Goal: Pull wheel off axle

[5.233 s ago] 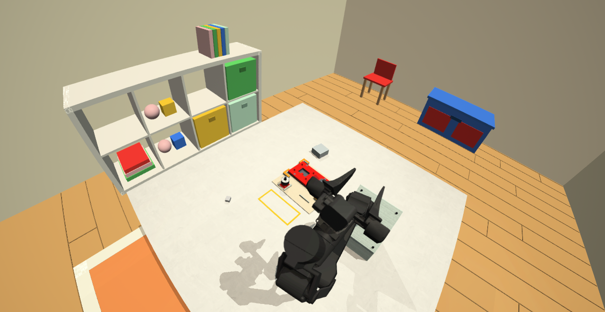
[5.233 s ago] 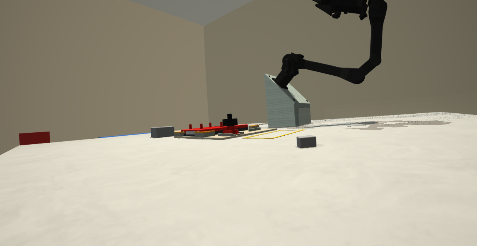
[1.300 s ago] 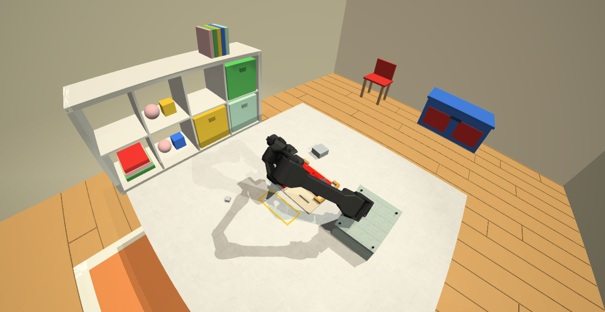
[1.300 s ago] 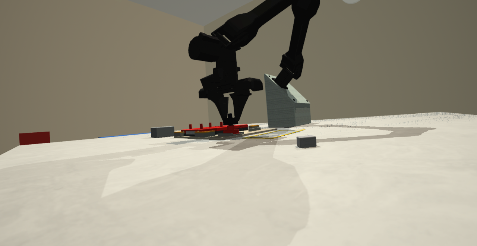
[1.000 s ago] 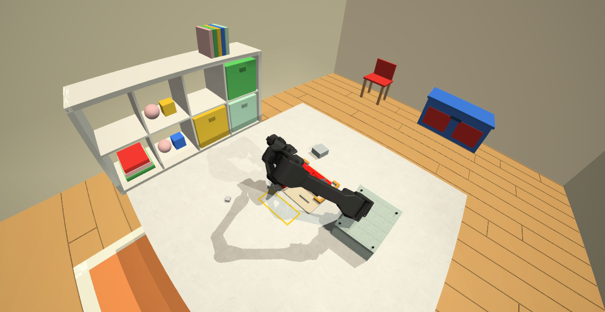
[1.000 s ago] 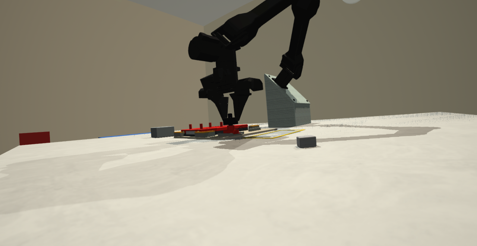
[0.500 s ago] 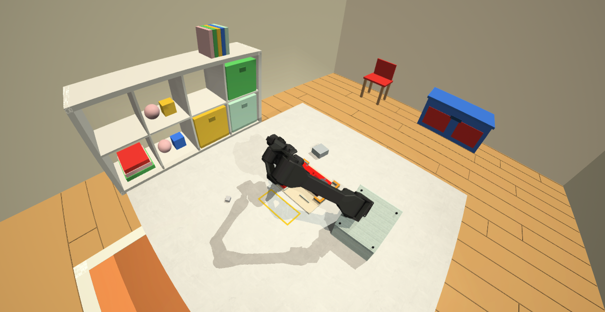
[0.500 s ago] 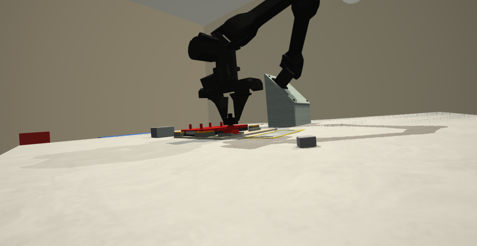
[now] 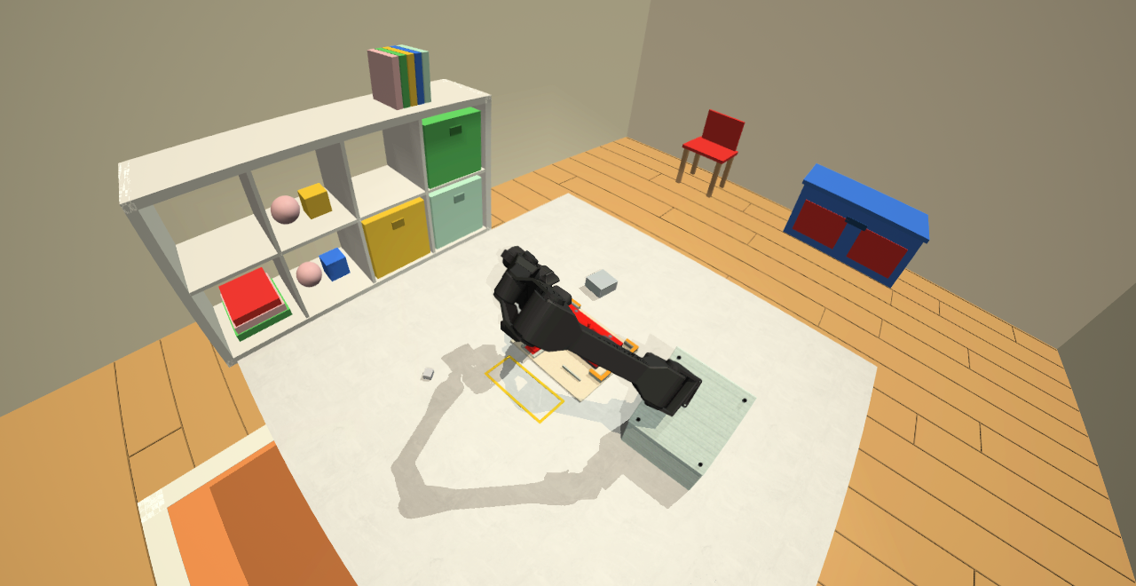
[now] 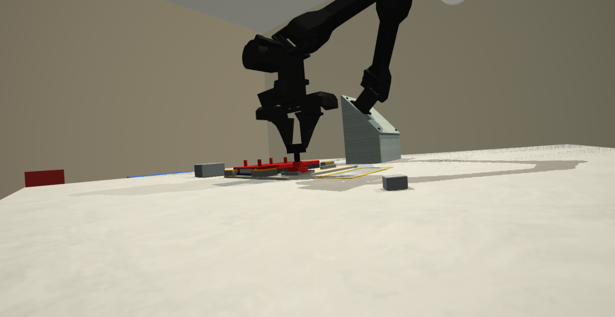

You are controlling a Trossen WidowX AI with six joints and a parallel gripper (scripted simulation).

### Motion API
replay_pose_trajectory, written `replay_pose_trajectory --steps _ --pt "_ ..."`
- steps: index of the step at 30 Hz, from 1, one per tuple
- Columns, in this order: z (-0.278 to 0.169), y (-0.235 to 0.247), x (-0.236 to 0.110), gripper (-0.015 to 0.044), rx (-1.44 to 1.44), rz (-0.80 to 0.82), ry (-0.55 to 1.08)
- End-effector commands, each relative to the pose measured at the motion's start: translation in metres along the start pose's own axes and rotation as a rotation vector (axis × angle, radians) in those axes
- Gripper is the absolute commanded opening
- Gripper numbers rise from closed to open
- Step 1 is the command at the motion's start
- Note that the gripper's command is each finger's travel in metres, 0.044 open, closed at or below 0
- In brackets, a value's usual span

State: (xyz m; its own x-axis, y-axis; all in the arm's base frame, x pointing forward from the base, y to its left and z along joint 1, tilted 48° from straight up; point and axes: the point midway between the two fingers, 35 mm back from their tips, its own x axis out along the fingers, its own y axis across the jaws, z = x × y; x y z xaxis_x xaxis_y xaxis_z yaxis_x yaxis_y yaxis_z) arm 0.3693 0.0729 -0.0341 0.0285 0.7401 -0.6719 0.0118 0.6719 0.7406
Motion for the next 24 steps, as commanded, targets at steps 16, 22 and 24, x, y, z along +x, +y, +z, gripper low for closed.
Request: replay_pose_trajectory --steps 16,22,24 --pt "0.0003 -0.0003 -0.0092 0.0000 0.001 0.000 -0.006" --pt "0.0002 -0.0003 -0.0112 0.0000 0.001 0.001 -0.007" --pt "0.0002 -0.0003 -0.0119 0.0000 0.001 0.001 -0.007"
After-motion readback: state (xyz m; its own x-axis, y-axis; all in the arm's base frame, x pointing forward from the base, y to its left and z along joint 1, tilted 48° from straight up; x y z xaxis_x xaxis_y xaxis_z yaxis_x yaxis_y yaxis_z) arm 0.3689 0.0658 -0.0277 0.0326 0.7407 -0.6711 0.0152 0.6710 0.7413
